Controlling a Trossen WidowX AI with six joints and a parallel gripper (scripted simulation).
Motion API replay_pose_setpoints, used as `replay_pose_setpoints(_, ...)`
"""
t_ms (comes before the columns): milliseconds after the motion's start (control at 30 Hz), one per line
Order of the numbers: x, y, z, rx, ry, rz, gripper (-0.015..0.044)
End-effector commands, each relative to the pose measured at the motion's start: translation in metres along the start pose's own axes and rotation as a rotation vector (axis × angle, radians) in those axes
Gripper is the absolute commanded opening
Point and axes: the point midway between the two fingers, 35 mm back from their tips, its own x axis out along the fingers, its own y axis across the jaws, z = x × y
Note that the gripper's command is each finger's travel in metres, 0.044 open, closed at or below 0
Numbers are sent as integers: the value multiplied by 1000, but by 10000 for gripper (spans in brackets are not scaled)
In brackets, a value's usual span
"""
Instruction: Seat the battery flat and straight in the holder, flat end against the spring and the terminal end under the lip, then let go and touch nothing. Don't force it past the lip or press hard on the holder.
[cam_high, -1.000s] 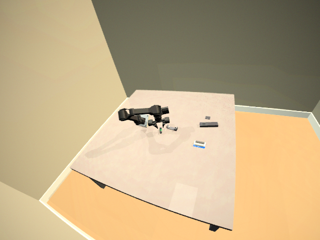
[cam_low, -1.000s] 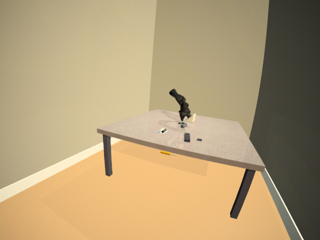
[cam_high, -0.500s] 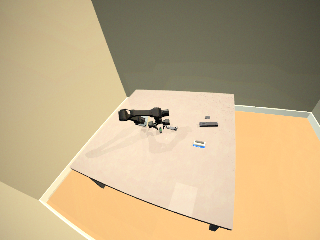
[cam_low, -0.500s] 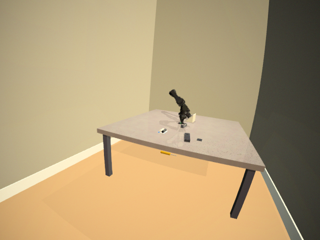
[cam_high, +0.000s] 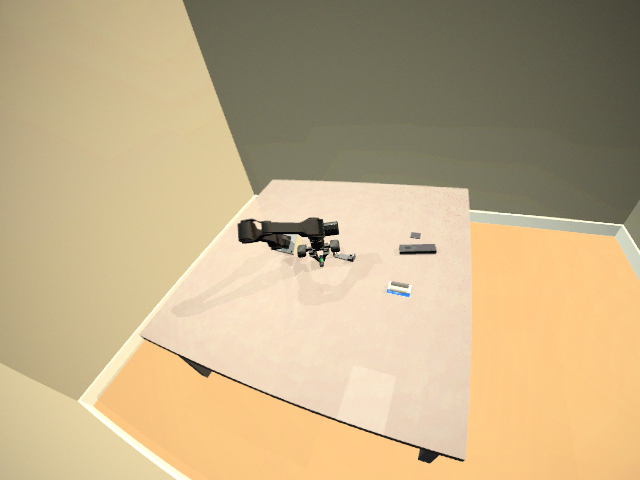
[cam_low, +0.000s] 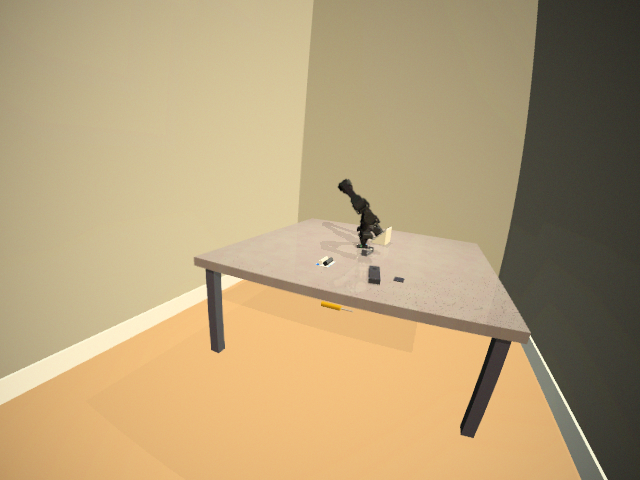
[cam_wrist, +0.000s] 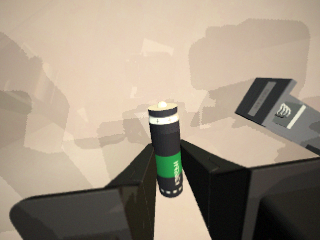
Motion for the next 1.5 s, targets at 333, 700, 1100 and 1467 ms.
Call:
replay_pose_setpoints(333, -49, 0, 0, -6, 1, -1, 61)
replay_pose_setpoints(700, -56, -17, -1, 311, 1, -2, 61)
replay_pose_setpoints(1100, -65, -46, -2, 894, -2, -5, 61)
replay_pose_setpoints(1467, -72, -74, 0, 1427, -4, -7, 61)
